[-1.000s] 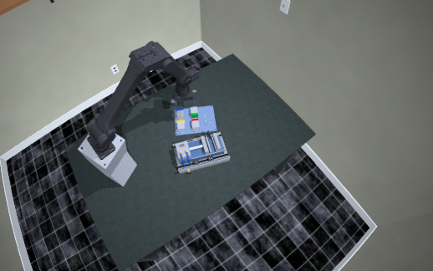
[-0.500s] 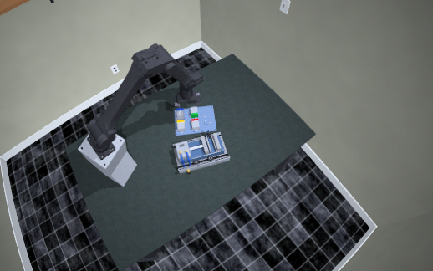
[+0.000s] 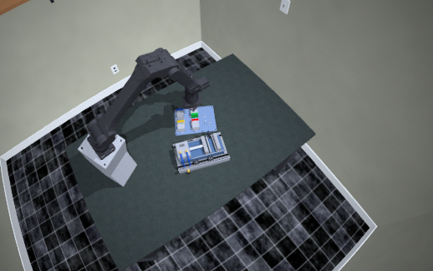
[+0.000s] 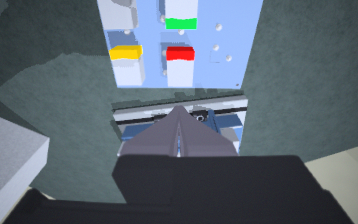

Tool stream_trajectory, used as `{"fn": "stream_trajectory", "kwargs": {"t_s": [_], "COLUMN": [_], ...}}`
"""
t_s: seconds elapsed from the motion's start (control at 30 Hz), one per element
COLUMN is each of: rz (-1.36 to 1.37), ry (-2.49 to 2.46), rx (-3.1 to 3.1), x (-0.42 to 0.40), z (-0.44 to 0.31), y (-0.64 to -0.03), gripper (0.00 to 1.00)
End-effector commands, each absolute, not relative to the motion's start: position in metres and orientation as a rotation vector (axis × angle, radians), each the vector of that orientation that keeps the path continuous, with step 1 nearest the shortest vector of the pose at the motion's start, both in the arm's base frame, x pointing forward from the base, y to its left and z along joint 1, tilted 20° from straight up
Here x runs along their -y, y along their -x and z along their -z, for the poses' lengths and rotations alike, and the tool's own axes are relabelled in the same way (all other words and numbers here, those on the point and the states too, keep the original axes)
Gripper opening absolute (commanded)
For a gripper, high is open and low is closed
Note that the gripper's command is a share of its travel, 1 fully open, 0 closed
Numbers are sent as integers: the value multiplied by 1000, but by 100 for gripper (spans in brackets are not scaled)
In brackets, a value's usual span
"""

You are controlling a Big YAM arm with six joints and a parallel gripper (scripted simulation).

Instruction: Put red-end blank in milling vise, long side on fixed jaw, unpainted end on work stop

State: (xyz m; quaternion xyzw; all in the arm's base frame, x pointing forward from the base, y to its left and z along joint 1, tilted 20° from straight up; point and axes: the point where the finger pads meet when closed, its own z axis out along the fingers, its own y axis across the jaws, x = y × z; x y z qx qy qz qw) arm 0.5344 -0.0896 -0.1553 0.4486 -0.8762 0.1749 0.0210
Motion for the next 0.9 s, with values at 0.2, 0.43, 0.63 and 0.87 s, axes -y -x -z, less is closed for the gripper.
{"fn": "stream_trajectory", "kwargs": {"t_s": [0.2, 0.43, 0.63, 0.87], "rz": [-558, -557, -557, -557], "ry": [-1411, -1383, -1383, -1383], "rx": [2719, 2729, 2729, 2729], "x": [86, 97, 97, 97], "z": [151, 151, 151, 151], "y": [-541, -540, -540, -540], "gripper": [0, 0, 0, 0]}}
